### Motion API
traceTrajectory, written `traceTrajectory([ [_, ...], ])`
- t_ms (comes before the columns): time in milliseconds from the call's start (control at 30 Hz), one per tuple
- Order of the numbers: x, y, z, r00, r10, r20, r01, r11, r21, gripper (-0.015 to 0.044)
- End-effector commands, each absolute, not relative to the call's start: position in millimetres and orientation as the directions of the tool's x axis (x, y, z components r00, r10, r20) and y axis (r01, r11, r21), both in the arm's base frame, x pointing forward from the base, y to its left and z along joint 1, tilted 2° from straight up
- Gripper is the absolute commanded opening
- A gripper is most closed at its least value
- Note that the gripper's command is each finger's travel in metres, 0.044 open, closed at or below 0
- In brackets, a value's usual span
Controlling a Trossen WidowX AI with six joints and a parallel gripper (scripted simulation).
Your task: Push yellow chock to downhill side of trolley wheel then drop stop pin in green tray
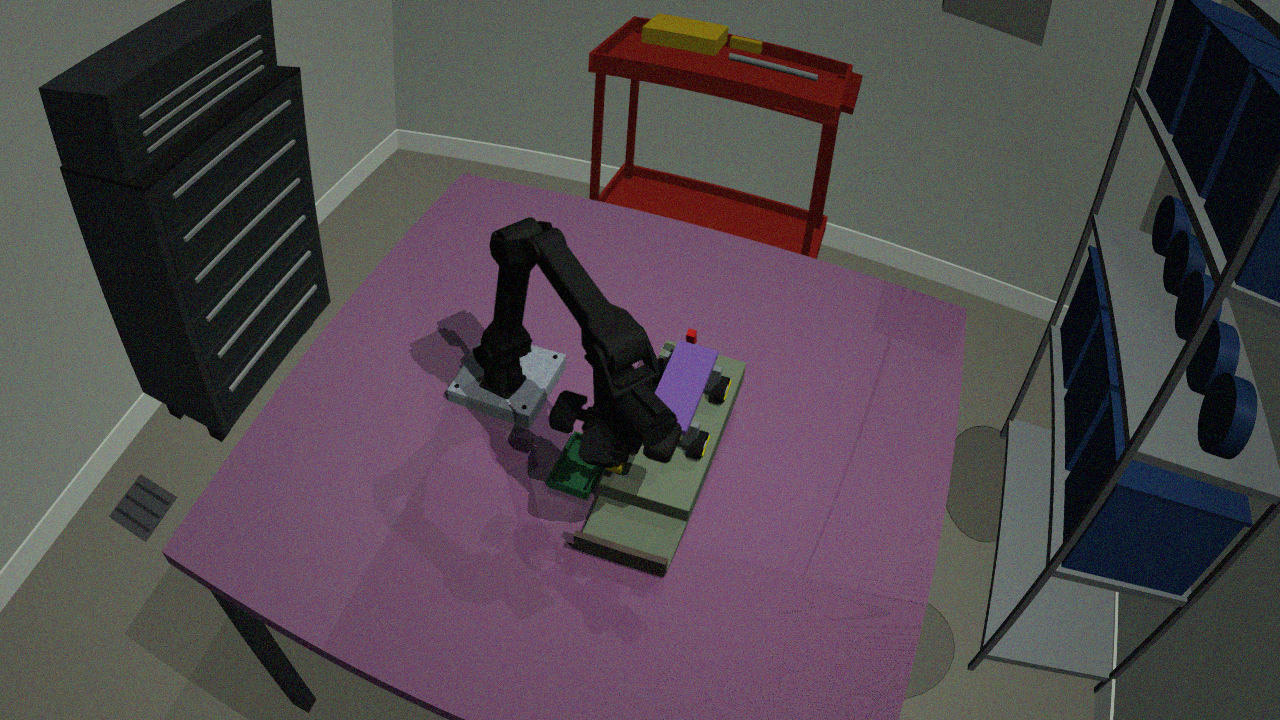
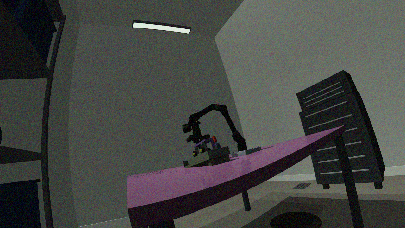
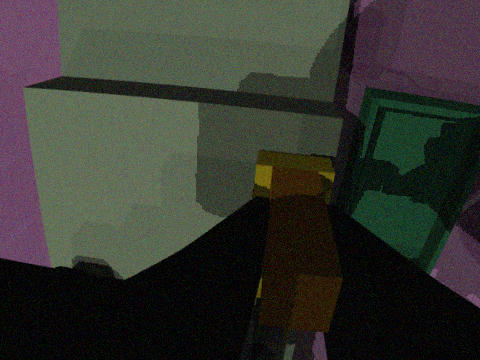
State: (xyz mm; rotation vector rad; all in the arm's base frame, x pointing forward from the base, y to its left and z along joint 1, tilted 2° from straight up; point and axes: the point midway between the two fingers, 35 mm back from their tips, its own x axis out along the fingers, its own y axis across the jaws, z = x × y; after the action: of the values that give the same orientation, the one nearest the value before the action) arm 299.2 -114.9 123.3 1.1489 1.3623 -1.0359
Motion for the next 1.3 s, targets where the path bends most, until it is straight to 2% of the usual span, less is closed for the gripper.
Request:
traceTrajectory([
  [0, 298.1, -113.0, 112.6, -0.019, 0.105, -0.994, 0.986, 0.168, -0.001, 0.0],
  [400, 296.3, -108.8, 86.4, -0.019, 0.105, -0.994, 0.986, 0.168, -0.001, 0.0],
  [1267, 296.8, -87.4, 92.9, -0.019, 0.107, -0.994, 0.986, 0.168, -0.001, 0.0],
])
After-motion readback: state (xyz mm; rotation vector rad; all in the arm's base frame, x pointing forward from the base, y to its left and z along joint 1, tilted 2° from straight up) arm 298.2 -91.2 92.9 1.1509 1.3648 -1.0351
